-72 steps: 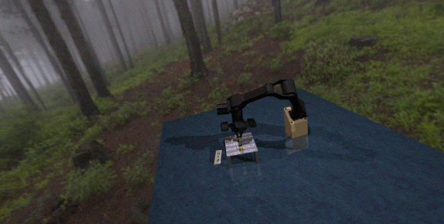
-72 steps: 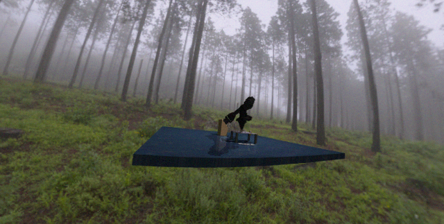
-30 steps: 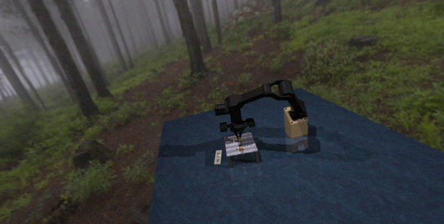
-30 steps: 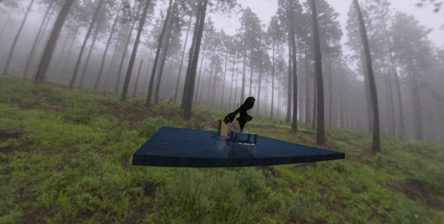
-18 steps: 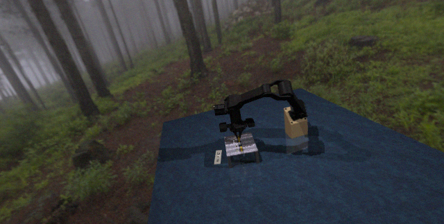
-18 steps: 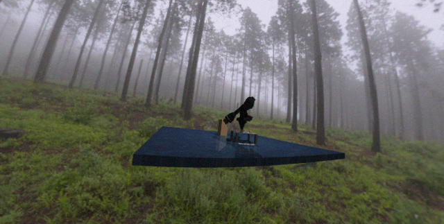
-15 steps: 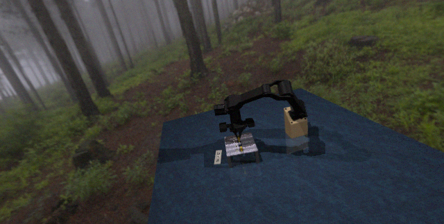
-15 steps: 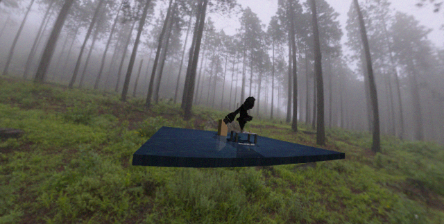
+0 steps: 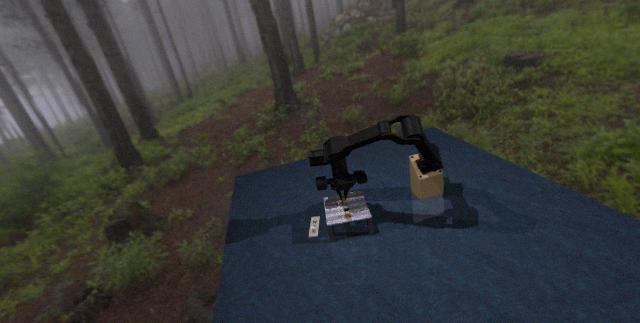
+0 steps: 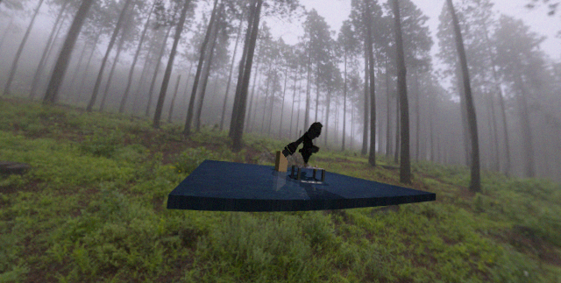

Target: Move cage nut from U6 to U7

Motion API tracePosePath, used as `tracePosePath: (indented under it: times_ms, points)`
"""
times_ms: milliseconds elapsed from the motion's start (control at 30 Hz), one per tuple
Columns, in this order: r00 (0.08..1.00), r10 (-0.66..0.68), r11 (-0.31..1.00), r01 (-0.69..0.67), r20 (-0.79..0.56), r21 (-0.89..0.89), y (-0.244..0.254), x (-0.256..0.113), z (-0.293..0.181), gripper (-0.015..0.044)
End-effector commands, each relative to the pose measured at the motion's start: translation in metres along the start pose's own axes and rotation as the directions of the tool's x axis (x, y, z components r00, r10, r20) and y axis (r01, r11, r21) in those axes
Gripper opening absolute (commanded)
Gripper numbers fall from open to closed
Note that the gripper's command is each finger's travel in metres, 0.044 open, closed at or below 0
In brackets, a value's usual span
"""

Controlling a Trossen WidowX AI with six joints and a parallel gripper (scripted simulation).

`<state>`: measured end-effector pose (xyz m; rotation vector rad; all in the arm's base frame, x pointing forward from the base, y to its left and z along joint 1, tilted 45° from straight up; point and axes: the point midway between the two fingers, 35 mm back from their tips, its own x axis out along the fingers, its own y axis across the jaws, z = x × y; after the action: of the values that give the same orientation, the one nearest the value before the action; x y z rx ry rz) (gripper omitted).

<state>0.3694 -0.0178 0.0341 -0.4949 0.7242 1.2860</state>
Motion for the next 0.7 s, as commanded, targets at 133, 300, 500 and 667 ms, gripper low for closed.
tracePosePath:
  times_ms: [133, 300, 500, 667]
  points:
    - [1.0, -0.011, 1.0, 0.011, -0.003, 0.006, 0.0007, 0.0008, -0.0007, 0.0025]
    - [1.0, -0.021, 1.0, 0.021, -0.003, 0.006, 0.0008, 0.0009, -0.0007, 0.0025]
    - [0.999, -0.032, 0.999, 0.032, -0.004, 0.006, 0.0008, 0.0009, -0.0007, 0.0025]
    - [0.999, -0.041, 0.999, 0.041, -0.004, 0.006, 0.0009, 0.001, -0.0007, 0.0025]
